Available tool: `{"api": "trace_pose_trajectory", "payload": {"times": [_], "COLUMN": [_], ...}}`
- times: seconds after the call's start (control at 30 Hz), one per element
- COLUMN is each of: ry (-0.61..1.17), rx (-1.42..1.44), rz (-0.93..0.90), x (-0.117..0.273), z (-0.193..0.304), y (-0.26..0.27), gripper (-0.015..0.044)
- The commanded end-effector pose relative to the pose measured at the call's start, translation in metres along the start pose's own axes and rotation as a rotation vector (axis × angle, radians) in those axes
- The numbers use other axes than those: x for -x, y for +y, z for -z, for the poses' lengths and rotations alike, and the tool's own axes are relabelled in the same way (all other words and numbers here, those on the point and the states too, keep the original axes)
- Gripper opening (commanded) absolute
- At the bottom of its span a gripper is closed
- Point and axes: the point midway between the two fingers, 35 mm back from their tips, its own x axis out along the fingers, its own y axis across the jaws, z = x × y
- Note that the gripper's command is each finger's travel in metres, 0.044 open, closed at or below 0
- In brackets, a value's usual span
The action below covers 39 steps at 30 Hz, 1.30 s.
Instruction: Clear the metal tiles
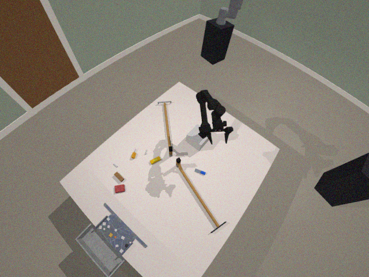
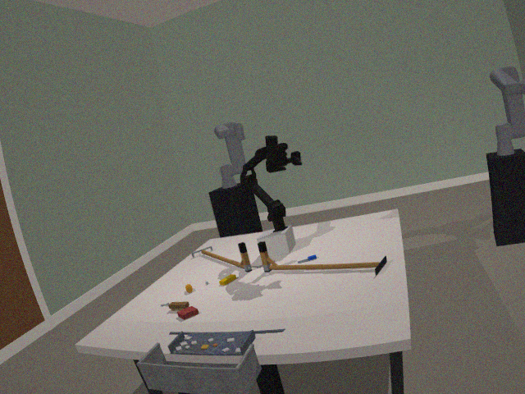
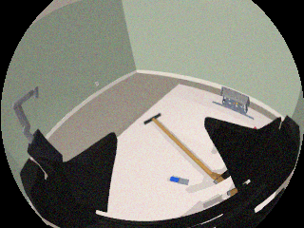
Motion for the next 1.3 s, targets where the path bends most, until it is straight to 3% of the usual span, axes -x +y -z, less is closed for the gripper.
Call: {"api": "trace_pose_trajectory", "payload": {"times": [0.0, 0.6, 1.27], "ry": [-0.102, -0.487, -0.927], "rx": [-0.047, -0.198, -0.319], "rz": [0.026, 0.114, 0.175], "x": [0.012, 0.075, 0.183], "z": [-0.030, -0.128, -0.211], "y": [-0.008, -0.038, -0.062], "gripper": [0.0440, 0.0440, 0.0440]}}
